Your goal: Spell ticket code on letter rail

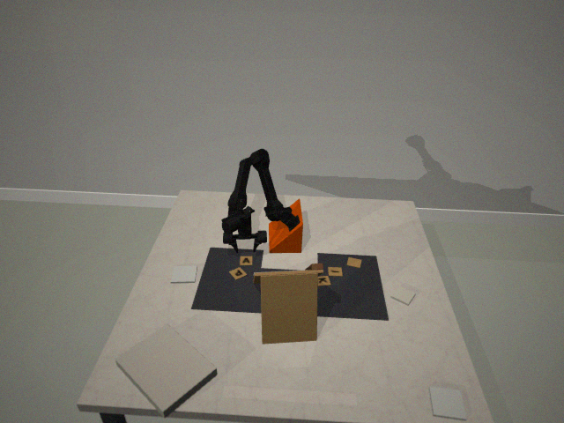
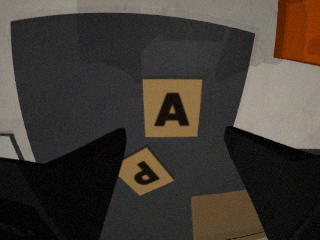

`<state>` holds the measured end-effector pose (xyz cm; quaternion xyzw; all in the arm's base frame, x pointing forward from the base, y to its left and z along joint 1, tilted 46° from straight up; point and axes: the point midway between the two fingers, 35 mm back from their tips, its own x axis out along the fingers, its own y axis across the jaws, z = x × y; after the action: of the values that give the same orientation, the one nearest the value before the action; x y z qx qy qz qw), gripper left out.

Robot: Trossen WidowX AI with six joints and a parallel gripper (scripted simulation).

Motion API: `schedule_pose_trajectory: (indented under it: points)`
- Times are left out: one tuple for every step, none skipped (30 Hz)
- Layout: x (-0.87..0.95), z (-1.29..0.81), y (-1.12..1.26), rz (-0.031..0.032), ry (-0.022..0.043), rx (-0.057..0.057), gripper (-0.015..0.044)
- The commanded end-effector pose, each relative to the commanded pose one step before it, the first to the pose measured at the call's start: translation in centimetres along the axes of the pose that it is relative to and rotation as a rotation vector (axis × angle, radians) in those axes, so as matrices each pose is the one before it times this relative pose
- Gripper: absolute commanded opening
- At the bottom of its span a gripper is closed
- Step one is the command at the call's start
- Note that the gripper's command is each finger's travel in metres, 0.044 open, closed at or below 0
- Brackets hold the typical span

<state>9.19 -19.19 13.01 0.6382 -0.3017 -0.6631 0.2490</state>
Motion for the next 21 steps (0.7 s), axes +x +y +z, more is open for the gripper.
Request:
schedule_pose_trajectory:
  points:
    - [0.445,0.007,0.024,0.00276,-0.00042,0.0087,0.034]
    - [0.333,-0.023,-0.002,-0.00028,-0.00009,0.0001,0.034]
    - [0.423,-0.018,-0.002,-0.00014,-0.00008,0.0001,0.034]
    - [0.525,-0.004,0.0,0.00017,-0.00006,0.0,0.034]
    - [0.604,-0.013,-0.031,0.00071,-0.00002,-0.0002,0.034]
    - [0.512,0.01,-0.027,0.00092,-0.00001,-0.0003,0.034]
    - [0.312,0.016,-0.017,0.0007,-0.00001,-0.0002,0.034]
    - [0.104,0.007,-0.006,0.00026,0.0,-0.0001,0.034]
    - [0.0,0.0,0.0,0.0,0.0,0.0,0.034]
    - [0.0,0.008,-0.02,-0.00003,-0.00001,0.0,0.034]
    - [0.0,0.004,-0.01,-0.00001,0.0,0.0,0.034]
    - [0.0,0.0,0.0,0.0,0.0,0.0,0.034]
    - [0.0,0.0,0.0,0.0,0.0,0.0,0.034]
    - [0.0,0.005,-0.01,-0.00001,0.0,0.0,0.034]
    - [0.0,0.0,0.0,0.0,0.0,0.0,0.034]
    - [0.0,0.0,0.0,0.0,0.0,0.0,0.034]
    - [0.0,0.0,0.0,0.0,0.0,0.0,0.034]
    - [0.0,0.0,0.0,0.0,0.0,0.0,0.034]
    - [0.0,0.0,0.0,0.0,0.0,0.0,0.034]
    - [0.025,-0.001,0.0,-0.00001,-0.00001,0.0,0.034]
    - [0.051,-0.003,0.0,-0.00002,-0.00001,0.0,0.034]
